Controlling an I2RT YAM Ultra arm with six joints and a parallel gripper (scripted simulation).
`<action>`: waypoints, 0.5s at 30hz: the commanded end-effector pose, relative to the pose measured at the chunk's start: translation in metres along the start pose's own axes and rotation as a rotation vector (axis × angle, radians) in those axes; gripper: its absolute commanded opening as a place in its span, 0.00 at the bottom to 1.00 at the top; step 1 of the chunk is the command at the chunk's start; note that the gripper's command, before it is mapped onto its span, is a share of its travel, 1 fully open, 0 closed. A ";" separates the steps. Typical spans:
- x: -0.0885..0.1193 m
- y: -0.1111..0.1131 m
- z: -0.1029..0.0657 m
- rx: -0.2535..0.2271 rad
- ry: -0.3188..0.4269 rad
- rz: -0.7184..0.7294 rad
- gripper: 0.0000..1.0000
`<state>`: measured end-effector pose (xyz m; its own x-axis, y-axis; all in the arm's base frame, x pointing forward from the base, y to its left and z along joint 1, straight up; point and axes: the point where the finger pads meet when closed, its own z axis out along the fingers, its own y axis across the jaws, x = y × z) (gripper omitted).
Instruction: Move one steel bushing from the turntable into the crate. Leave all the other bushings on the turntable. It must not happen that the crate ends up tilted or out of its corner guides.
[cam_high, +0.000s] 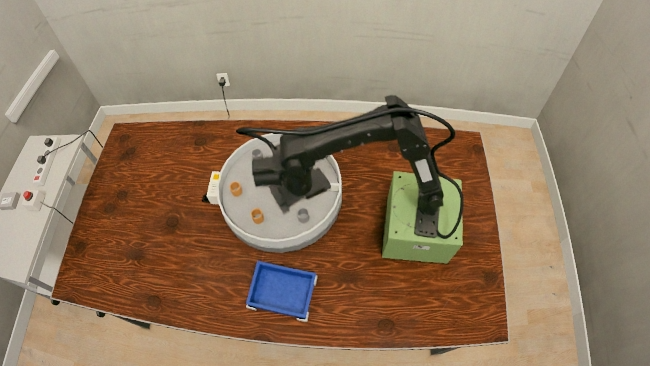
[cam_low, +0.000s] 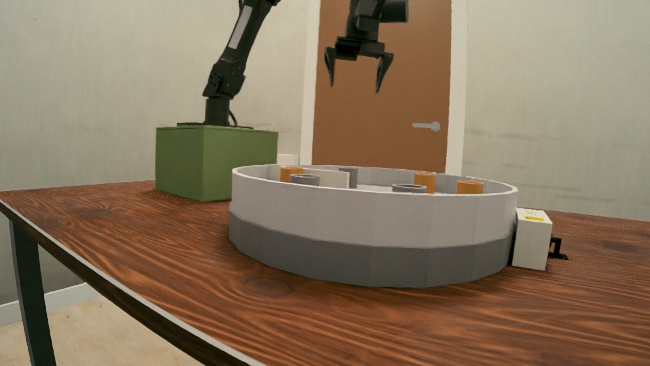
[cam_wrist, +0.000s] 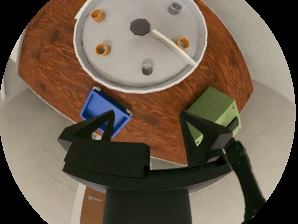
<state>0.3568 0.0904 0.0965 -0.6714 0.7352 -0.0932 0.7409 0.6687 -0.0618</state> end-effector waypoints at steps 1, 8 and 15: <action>-0.030 -0.014 0.015 -0.015 0.035 -0.102 1.00; -0.078 -0.039 0.018 -0.058 0.035 -0.129 1.00; -0.114 -0.081 0.038 -0.064 0.068 -0.161 1.00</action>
<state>0.3701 -0.0360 0.0739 -0.7292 0.6841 -0.0145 0.6840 0.7281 -0.0447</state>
